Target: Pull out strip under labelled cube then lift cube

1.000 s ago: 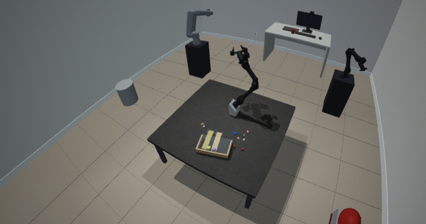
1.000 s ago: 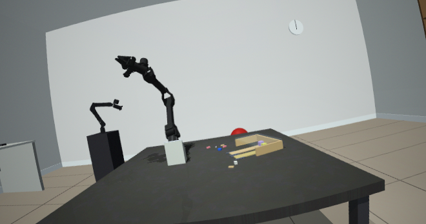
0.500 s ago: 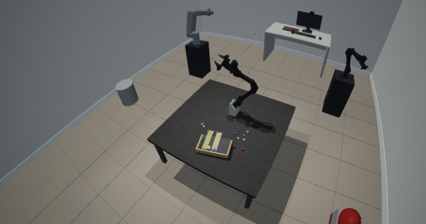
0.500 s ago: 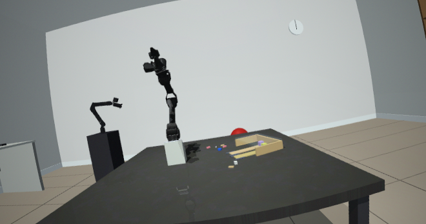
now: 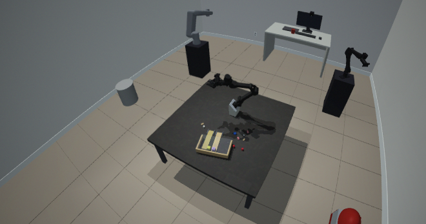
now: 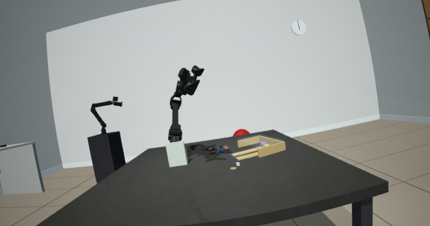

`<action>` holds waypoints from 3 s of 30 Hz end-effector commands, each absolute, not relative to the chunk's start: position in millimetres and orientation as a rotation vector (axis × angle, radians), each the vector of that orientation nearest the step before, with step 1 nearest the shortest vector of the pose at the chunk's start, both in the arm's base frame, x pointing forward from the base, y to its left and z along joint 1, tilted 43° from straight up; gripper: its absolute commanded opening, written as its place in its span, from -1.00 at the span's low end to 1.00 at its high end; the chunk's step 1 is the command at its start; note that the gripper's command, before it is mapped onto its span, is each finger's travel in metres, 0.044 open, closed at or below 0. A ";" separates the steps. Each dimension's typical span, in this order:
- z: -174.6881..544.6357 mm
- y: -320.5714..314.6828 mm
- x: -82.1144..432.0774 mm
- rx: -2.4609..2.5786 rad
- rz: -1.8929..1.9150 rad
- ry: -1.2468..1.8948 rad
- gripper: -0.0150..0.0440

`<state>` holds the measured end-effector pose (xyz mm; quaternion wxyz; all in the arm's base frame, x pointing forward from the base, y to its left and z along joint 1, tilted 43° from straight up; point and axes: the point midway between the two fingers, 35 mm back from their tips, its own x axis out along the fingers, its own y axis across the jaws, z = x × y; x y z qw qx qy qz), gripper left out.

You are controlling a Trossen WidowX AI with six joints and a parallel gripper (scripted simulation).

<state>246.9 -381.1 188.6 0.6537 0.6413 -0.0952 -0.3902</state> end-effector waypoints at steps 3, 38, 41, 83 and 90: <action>155.6 -294.2 302.7 1.281 -0.607 0.114 0.86; 88.4 -46.7 322.8 0.708 0.298 0.556 0.86; 81.8 -46.1 332.7 0.700 0.303 0.614 0.60; -11.1 30.2 397.7 0.342 0.797 1.389 -0.49; -19.7 38.1 397.6 0.342 0.797 1.389 -0.49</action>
